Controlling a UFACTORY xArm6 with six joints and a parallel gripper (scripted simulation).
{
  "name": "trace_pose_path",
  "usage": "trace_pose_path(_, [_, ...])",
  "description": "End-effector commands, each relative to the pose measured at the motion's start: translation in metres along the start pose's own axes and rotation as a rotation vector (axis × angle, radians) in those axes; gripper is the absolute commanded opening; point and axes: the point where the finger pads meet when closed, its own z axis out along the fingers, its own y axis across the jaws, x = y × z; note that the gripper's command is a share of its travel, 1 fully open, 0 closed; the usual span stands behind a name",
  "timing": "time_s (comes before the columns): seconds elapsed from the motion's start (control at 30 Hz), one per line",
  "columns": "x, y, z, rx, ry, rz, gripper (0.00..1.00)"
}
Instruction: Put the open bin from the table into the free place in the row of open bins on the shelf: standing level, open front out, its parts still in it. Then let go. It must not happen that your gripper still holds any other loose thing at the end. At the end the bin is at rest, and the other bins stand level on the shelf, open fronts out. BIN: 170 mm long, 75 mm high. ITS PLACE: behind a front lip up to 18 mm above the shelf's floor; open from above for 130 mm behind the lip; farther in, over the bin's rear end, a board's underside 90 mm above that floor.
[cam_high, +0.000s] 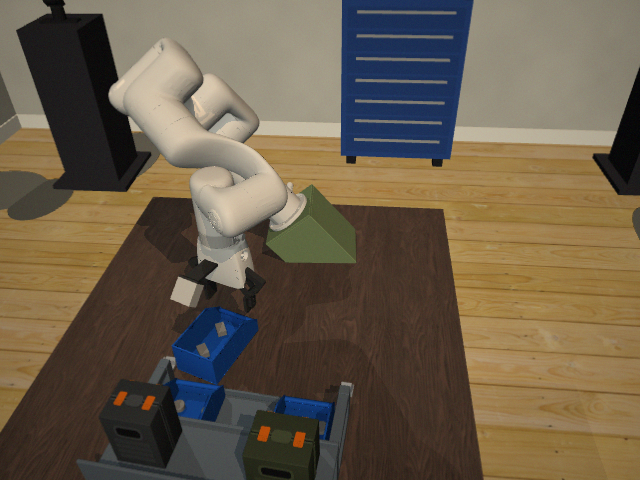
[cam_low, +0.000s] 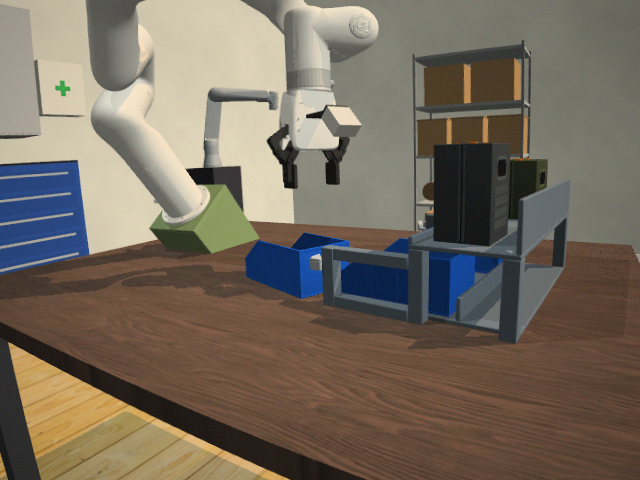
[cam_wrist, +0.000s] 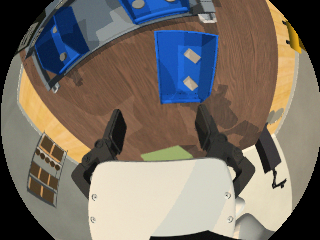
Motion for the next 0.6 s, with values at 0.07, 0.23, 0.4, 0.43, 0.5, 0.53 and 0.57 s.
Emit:
trace_pose_path(0.07, [0.0006, -0.0003, -0.0012, 0.002, 0.002, 0.001, 1.0])
trace_pose_path(0.23, [0.0006, -0.0003, -0.0022, 0.002, 0.002, 0.001, 1.0])
trace_pose_path(0.4, [0.0007, -0.0004, -0.0037, 0.002, 0.002, 0.001, 1.0])
trace_pose_path(0.43, [0.0007, -0.0004, -0.0037, 0.002, 0.002, 0.001, 1.0])
trace_pose_path(0.5, [0.0007, -0.0004, -0.0037, 0.002, 0.002, 0.001, 1.0])
trace_pose_path(0.53, [0.0007, -0.0004, -0.0037, 0.002, 0.002, 0.001, 1.0])
trace_pose_path(0.57, [0.0007, -0.0004, -0.0037, 0.002, 0.002, 0.001, 1.0])
